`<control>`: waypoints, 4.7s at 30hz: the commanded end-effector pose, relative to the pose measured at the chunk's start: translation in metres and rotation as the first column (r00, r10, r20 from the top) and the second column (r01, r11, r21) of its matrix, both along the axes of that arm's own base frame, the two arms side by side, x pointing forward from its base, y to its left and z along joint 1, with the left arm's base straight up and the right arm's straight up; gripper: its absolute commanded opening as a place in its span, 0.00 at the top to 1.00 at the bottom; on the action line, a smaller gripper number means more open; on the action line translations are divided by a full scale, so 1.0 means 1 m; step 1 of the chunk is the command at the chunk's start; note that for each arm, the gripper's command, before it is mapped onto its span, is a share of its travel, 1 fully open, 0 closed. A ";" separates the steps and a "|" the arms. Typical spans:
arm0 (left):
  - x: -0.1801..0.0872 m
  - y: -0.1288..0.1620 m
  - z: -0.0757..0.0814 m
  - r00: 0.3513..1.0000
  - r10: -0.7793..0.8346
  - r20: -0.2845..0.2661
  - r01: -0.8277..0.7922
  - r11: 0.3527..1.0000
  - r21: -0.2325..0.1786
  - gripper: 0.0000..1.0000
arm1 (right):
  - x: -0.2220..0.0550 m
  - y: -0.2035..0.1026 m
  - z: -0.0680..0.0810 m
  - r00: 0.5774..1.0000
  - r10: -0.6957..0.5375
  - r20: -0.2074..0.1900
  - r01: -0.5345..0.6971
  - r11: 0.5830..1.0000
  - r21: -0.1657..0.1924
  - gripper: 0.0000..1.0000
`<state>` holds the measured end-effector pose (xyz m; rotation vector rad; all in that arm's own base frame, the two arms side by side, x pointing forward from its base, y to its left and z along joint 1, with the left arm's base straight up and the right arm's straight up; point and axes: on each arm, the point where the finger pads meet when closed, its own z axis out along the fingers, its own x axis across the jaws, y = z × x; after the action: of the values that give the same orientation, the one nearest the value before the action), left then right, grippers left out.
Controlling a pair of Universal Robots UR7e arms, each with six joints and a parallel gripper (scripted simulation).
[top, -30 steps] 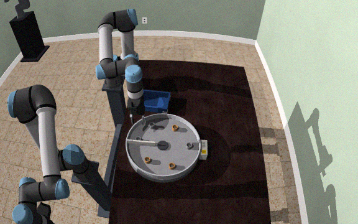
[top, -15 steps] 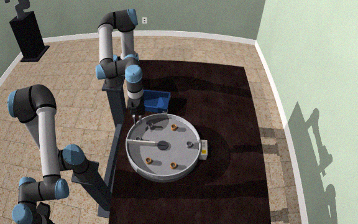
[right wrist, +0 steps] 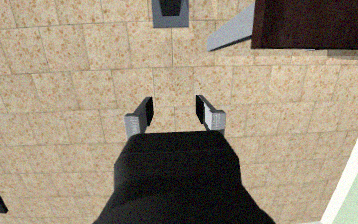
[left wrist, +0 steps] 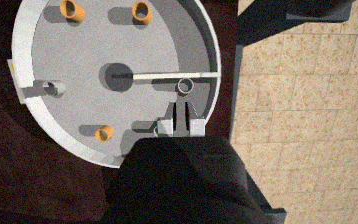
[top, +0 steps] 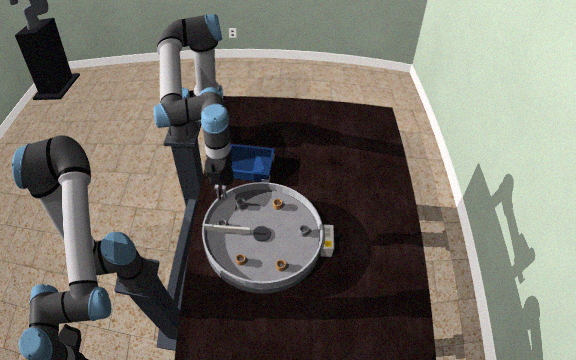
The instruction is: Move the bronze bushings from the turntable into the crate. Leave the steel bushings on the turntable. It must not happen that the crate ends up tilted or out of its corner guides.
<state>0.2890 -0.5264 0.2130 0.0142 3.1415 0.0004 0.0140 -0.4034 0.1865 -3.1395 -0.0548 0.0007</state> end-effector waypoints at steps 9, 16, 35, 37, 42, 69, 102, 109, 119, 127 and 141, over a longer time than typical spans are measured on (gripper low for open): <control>0.000 0.000 0.001 1.000 0.000 0.001 0.000 1.000 -0.002 0.61 | 0.000 0.000 0.001 1.000 0.000 0.001 0.000 1.000 -0.002 0.00; 0.000 0.000 0.001 1.000 0.000 0.001 0.000 1.000 -0.002 0.61 | 0.000 0.000 0.001 1.000 0.000 0.001 0.000 1.000 -0.002 0.00; 0.000 0.000 0.001 1.000 0.000 0.001 0.000 1.000 -0.002 0.61 | 0.000 0.000 0.001 1.000 0.000 0.001 0.000 1.000 -0.002 0.00; 0.000 0.000 0.001 1.000 0.000 0.001 0.000 1.000 -0.002 0.61 | 0.000 0.000 0.001 1.000 0.000 0.001 0.000 1.000 -0.002 0.00; 0.000 0.000 0.001 1.000 0.000 0.001 0.000 1.000 -0.002 0.61 | 0.000 0.000 0.001 1.000 0.000 0.001 0.000 1.000 -0.002 0.00; 0.000 0.000 0.001 1.000 0.000 0.001 0.000 1.000 -0.002 0.61 | 0.000 0.000 0.001 1.000 0.000 0.001 0.000 1.000 -0.002 0.00; 0.000 0.000 0.001 1.000 0.000 0.001 0.000 1.000 -0.002 0.61 | 0.000 0.000 0.001 1.000 0.000 0.001 0.000 1.000 -0.002 0.00; 0.000 0.000 0.001 1.000 0.000 0.001 0.000 1.000 -0.002 0.61 | 0.000 0.000 0.001 1.000 0.000 0.001 0.000 1.000 -0.002 0.00; 0.000 0.000 0.001 1.000 0.000 0.001 0.000 1.000 -0.002 0.61 | 0.000 0.000 0.001 1.000 0.000 0.001 0.000 1.000 -0.002 0.00; 0.000 0.000 0.001 1.000 0.000 0.001 0.000 1.000 -0.002 0.61 | 0.000 0.000 0.001 1.000 0.000 0.001 0.000 1.000 -0.002 0.00; 0.000 0.000 0.001 1.000 0.000 0.001 0.000 1.000 -0.002 0.61 | 0.000 0.000 0.001 1.000 0.000 0.001 0.000 1.000 -0.002 0.00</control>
<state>0.2890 -0.5264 0.2130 0.0142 3.1415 0.0004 0.0140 -0.4034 0.1865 -3.1395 -0.0548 0.0007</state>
